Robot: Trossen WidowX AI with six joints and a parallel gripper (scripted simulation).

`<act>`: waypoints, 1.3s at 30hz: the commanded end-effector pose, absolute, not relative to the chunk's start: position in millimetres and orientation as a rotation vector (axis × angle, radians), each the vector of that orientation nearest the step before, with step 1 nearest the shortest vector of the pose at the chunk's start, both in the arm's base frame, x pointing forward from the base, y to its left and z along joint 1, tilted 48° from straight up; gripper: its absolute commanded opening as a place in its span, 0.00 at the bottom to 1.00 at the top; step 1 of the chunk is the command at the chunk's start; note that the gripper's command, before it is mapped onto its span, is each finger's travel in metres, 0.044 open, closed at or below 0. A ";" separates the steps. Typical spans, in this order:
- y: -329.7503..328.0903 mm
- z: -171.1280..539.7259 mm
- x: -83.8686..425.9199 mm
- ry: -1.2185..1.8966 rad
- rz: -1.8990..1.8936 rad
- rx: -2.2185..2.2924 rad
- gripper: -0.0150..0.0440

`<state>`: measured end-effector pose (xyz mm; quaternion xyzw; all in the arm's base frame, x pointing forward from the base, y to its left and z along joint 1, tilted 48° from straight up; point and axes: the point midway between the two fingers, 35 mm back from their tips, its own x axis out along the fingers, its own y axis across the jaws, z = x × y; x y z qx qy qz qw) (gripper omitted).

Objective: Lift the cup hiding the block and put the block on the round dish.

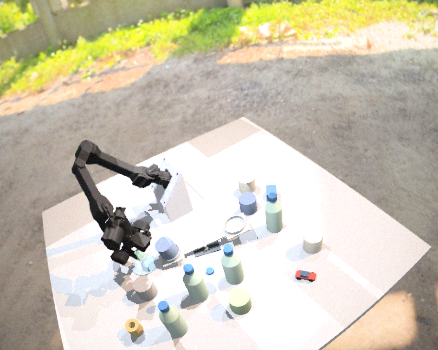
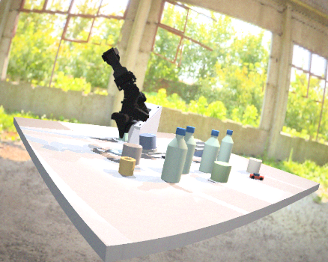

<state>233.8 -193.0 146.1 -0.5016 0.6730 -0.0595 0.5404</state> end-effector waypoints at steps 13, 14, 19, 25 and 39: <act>-218.5 122.1 235.0 1.604 -0.135 -1.198 0.25; -219.7 121.0 235.2 1.604 -0.135 -1.198 0.25; -225.7 115.6 235.8 1.604 -0.135 -1.198 0.25; -227.2 115.3 235.4 1.605 -0.141 -1.195 0.30; -227.2 115.3 235.4 1.605 -0.141 -1.195 0.92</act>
